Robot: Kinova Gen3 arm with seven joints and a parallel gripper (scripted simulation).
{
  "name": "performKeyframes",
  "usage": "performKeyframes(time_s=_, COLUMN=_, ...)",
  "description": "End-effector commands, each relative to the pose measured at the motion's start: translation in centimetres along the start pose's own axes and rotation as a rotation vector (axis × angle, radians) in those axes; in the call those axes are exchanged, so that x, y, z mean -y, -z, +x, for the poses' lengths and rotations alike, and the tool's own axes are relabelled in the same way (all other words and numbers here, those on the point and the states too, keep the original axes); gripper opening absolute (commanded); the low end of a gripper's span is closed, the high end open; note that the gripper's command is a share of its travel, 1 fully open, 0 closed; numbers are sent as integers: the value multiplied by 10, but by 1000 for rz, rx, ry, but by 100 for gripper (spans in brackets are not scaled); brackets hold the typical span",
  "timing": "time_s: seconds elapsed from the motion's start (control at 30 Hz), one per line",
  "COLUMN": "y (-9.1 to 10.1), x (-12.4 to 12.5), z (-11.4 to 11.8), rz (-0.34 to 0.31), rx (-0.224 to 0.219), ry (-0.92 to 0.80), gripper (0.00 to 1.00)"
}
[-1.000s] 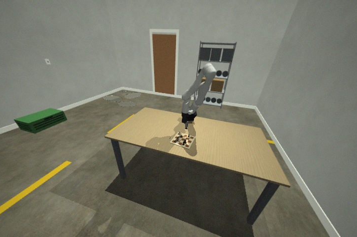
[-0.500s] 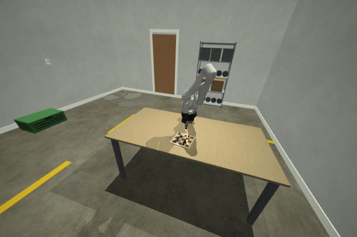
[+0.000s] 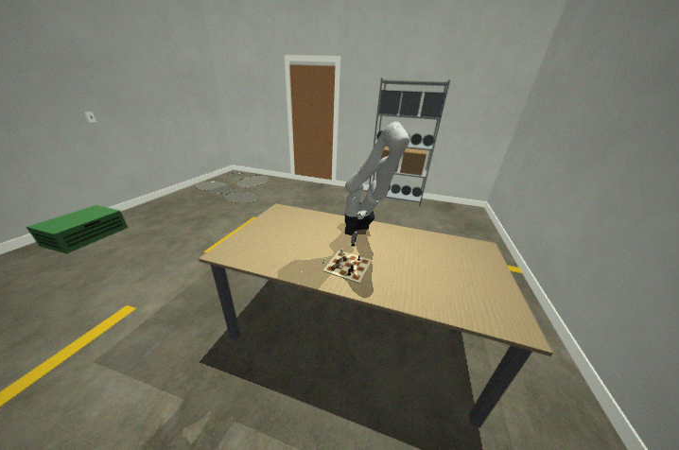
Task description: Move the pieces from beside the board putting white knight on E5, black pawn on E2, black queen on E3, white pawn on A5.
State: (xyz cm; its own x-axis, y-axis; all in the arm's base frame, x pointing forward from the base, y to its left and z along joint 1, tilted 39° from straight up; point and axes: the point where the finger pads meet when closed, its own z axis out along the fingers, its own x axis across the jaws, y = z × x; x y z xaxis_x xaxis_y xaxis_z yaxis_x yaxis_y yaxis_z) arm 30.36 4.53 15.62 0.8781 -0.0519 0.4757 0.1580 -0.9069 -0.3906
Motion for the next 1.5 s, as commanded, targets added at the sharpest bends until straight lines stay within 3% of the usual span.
performKeyframes(time_s=0.0, y=-7, x=5, z=-3, rz=9, rx=4, ry=9, gripper=0)
performKeyframes(time_s=1.13, y=-76, x=5, z=-3, rz=27, rx=17, ry=6, gripper=0)
performKeyframes(time_s=1.47, y=-85, x=5, z=-3, rz=29, rx=16, ry=6, gripper=0)
